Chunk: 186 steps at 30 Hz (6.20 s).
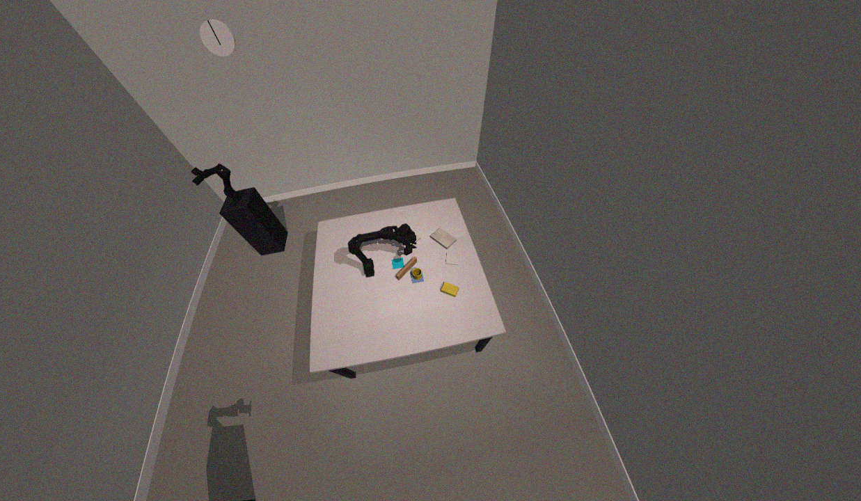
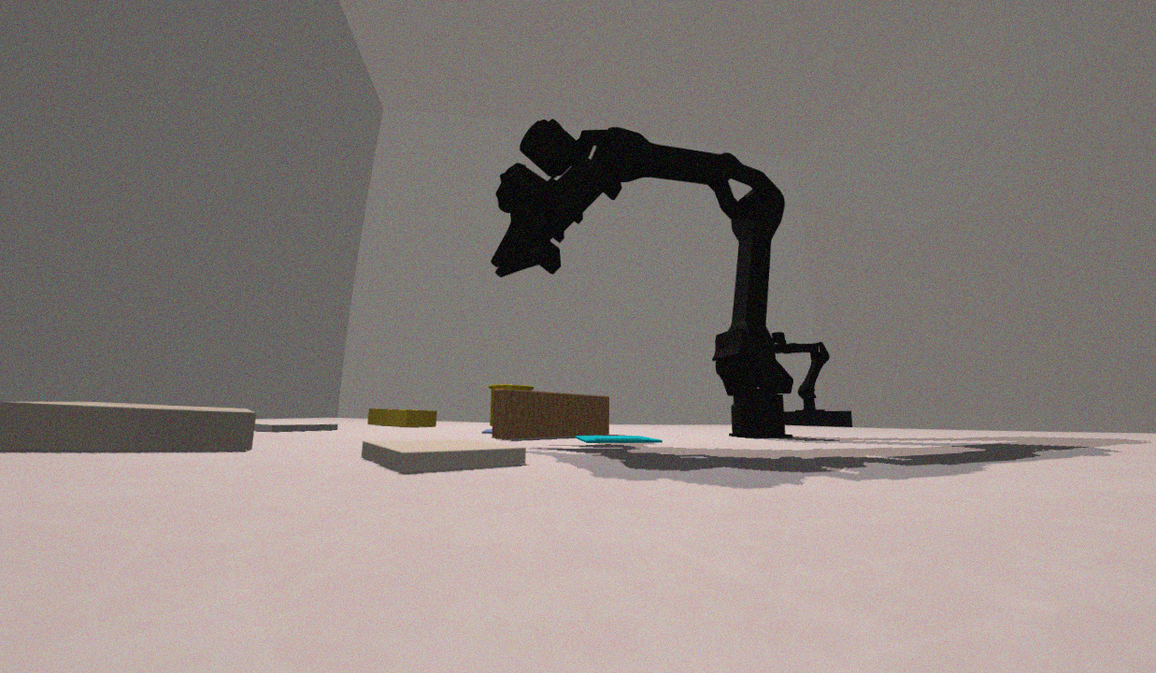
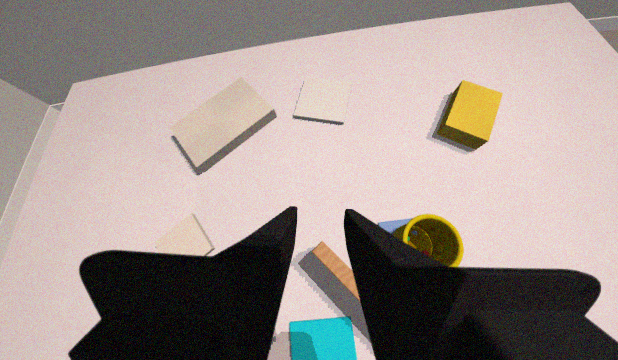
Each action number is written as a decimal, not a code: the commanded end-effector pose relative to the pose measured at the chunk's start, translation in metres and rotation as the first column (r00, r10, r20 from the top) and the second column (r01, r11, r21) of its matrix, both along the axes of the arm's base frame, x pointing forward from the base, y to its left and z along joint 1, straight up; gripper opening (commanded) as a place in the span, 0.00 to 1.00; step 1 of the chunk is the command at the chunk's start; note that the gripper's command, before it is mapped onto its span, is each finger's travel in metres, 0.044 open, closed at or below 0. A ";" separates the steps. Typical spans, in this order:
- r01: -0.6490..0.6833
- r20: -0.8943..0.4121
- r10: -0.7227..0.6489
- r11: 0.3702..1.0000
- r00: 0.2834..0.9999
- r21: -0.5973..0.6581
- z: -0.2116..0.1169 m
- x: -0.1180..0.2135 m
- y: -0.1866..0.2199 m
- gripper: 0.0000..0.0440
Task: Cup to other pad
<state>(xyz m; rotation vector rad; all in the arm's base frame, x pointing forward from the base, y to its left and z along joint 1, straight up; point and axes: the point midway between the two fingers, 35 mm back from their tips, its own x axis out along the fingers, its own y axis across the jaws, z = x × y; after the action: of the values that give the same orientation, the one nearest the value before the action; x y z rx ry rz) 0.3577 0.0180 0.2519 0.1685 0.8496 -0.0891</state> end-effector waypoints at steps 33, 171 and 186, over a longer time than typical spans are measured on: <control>-0.127 -0.503 0.051 0.985 0.863 -0.118 -0.065 -0.009 -0.054 0.32; -0.700 -0.641 0.489 0.706 0.591 -0.108 -0.155 -0.123 0.046 0.01; -0.675 -0.642 0.466 0.729 0.609 -0.111 -0.182 -0.142 0.043 0.10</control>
<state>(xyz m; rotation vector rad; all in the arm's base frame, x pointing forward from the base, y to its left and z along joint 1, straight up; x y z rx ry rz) 0.2171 0.0621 0.0714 -0.5188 1.4637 0.3676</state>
